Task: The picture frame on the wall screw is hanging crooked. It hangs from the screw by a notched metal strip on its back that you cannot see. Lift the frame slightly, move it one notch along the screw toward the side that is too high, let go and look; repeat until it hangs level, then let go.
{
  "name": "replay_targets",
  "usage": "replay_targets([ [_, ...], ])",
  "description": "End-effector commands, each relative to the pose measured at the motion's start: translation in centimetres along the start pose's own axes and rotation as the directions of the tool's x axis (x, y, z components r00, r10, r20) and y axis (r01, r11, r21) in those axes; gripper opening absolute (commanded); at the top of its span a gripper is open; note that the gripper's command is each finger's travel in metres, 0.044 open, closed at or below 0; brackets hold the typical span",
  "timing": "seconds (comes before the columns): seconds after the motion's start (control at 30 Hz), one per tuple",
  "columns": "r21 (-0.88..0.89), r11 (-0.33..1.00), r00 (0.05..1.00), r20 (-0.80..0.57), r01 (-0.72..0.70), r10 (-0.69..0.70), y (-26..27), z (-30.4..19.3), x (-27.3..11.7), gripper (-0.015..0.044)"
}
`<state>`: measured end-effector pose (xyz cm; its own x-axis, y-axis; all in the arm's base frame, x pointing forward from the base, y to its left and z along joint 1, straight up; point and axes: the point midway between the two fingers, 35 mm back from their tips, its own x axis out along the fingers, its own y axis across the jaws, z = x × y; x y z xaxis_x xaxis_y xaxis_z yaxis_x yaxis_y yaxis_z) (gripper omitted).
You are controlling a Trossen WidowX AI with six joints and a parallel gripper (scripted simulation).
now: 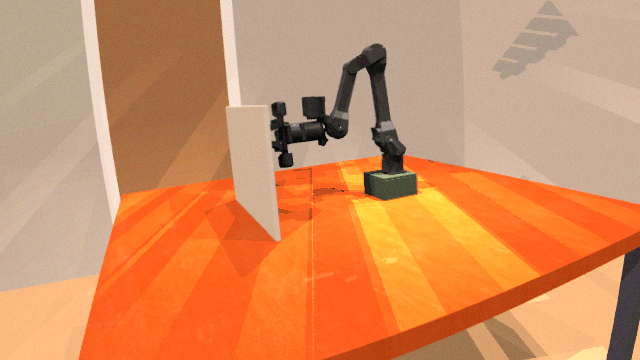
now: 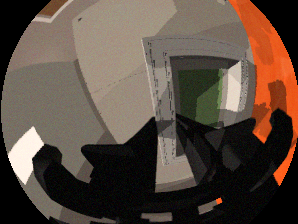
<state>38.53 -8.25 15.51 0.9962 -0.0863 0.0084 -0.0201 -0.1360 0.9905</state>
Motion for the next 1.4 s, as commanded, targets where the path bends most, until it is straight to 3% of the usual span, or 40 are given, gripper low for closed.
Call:
replay_targets([
  [0.0, 0.002, 1.000, 1.000, 0.001, -0.005, 0.005, 0.19, 0.02, 0.02, 0.0000],
  [1.37, 0.002, 1.000, 1.000, 0.001, -0.005, 0.005, 0.64, 0.02, 0.02, 0.0000],
])
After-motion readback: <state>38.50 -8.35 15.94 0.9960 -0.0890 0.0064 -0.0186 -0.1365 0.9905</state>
